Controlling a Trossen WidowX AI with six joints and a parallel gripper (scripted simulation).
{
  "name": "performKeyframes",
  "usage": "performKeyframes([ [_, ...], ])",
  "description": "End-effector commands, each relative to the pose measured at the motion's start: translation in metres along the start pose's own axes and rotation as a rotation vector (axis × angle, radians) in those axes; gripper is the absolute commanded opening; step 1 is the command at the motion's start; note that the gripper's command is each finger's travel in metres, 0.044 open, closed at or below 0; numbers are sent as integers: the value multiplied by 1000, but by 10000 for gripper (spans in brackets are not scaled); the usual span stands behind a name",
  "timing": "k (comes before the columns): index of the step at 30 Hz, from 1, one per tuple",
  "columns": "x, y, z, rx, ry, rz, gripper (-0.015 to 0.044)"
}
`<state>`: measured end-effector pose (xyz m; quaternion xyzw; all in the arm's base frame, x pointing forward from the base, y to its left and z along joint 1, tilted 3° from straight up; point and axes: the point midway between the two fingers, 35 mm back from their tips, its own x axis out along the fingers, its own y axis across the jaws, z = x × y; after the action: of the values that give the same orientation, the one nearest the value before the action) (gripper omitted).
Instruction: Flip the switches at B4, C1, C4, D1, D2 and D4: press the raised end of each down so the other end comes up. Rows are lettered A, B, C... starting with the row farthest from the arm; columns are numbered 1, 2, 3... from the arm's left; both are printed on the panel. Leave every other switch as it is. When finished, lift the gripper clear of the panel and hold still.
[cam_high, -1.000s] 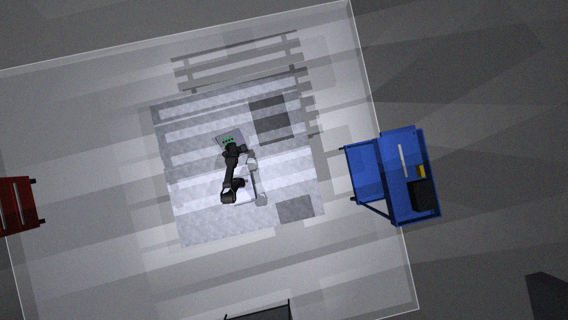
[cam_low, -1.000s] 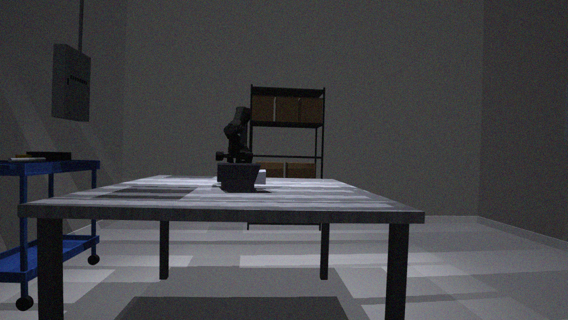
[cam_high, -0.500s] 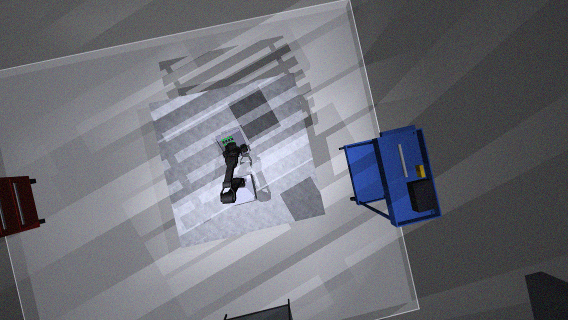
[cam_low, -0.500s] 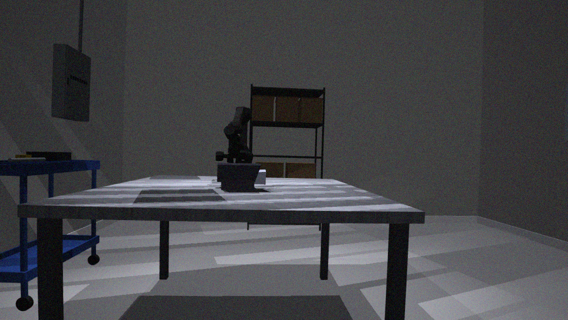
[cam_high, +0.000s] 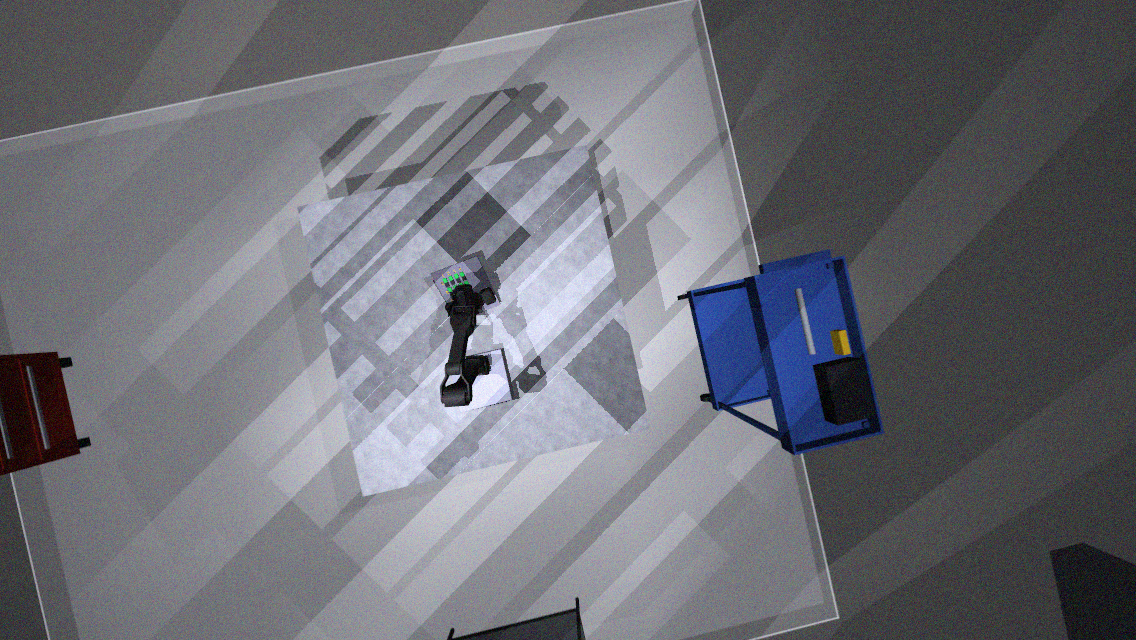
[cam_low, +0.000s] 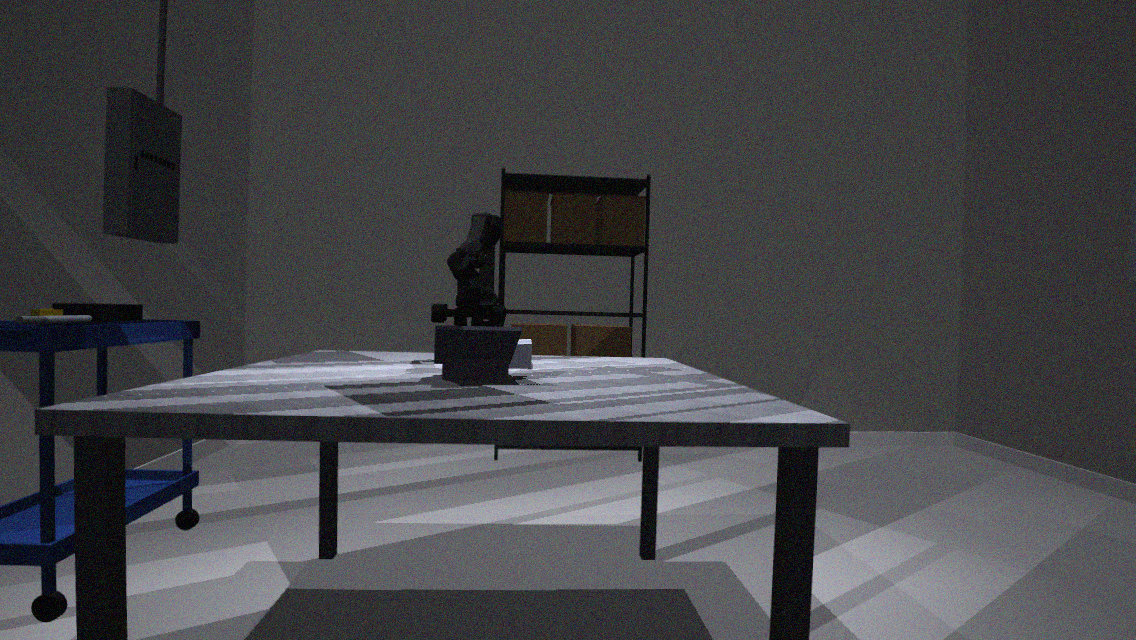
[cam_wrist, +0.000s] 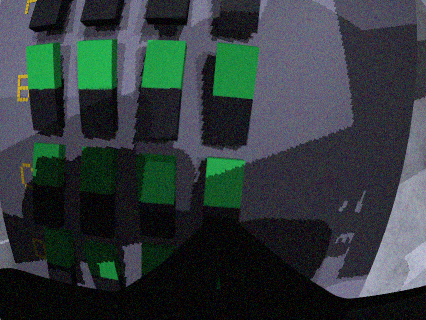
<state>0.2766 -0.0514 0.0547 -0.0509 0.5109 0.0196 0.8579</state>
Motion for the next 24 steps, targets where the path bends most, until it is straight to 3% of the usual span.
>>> performKeyframes([
  [1, 1, 0, -1, 4, 3, -1, 0],
  [19, 4, 0, -2, 4, 3, -1, 0],
  [24, -50, 0, 2, 3, 26, -1, 0],
])
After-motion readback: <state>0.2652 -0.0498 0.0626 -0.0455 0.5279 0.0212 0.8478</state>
